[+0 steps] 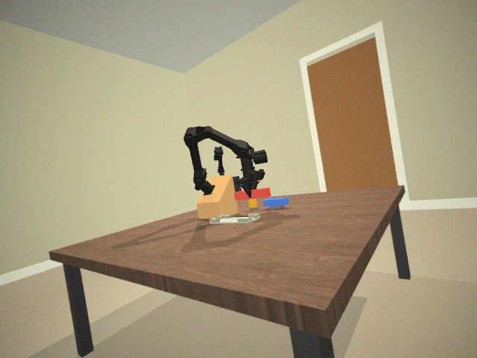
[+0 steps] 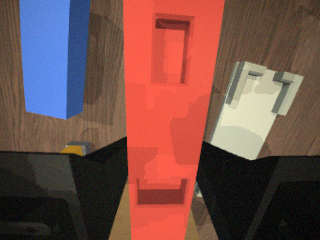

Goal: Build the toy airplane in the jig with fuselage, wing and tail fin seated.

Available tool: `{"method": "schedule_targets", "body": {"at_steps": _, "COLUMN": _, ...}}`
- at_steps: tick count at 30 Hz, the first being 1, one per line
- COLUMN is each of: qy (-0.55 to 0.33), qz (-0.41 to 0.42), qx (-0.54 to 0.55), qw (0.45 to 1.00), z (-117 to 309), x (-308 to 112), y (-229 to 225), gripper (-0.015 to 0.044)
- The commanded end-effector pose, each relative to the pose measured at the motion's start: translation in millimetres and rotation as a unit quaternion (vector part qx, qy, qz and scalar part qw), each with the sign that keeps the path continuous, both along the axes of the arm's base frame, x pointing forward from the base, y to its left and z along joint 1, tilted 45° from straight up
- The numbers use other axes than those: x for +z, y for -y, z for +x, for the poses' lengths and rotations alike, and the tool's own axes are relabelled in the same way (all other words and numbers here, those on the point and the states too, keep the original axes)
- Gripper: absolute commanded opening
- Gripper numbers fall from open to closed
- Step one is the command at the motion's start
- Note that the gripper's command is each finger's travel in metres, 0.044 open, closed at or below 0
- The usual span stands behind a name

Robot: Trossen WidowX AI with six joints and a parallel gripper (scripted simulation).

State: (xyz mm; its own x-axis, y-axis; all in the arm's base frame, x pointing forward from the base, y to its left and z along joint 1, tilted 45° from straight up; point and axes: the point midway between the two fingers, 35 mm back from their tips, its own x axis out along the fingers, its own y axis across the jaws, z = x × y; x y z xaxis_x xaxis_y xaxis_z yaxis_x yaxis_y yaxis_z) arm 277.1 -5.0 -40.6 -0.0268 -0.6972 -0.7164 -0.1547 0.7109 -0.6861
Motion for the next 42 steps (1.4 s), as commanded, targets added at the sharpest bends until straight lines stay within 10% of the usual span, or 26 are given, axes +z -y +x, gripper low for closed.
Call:
{"method": "schedule_targets", "body": {"at_steps": 1, "qy": 0.004, "qz": 0.002, "qx": 0.0, "qw": 1.0, "z": 1, "x": 9, "y": -10, "gripper": 0.0}}
{"method": "schedule_targets", "body": {"at_steps": 42, "qy": 0.029, "qz": 0.008, "qx": -0.024, "qw": 0.999, "z": -9, "x": 62, "y": 49, "gripper": 0.0}}
